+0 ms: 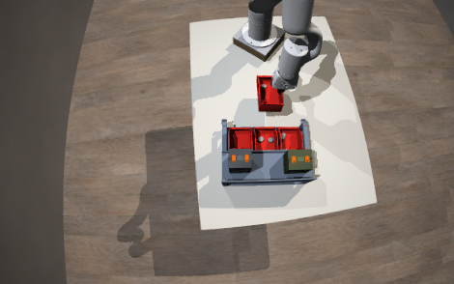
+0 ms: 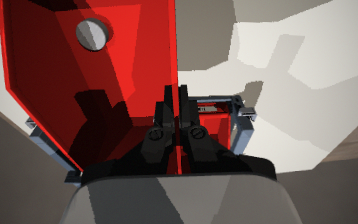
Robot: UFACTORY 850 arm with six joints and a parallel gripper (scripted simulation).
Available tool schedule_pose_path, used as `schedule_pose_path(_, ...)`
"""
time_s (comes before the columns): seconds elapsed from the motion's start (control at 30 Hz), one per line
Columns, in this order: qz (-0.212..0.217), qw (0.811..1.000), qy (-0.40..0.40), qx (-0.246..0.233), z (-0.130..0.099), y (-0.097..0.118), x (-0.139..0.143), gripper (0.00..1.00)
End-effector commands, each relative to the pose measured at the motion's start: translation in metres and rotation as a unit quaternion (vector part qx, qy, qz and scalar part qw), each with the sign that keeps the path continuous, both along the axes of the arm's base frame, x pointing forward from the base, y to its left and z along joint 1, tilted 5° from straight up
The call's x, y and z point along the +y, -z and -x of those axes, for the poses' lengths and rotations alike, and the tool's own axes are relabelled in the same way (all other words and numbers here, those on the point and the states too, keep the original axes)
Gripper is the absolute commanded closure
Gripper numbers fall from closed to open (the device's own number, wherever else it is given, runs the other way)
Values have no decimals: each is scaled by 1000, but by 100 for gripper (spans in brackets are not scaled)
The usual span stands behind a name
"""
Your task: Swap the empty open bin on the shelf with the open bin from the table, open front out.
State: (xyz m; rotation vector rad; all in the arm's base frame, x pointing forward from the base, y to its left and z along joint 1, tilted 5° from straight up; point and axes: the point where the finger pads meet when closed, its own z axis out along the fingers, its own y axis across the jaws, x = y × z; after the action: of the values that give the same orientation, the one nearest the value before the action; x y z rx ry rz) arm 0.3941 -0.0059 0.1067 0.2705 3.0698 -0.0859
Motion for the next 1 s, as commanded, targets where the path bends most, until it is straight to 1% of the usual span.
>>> schedule_pose_path(0.0,0,1000,0,-1,-1,2,0,100)
schedule_pose_path(0.8,0,1000,0,-1,-1,5,-1,100)
schedule_pose_path(0.97,0,1000,0,-1,-2,10,-1,100)
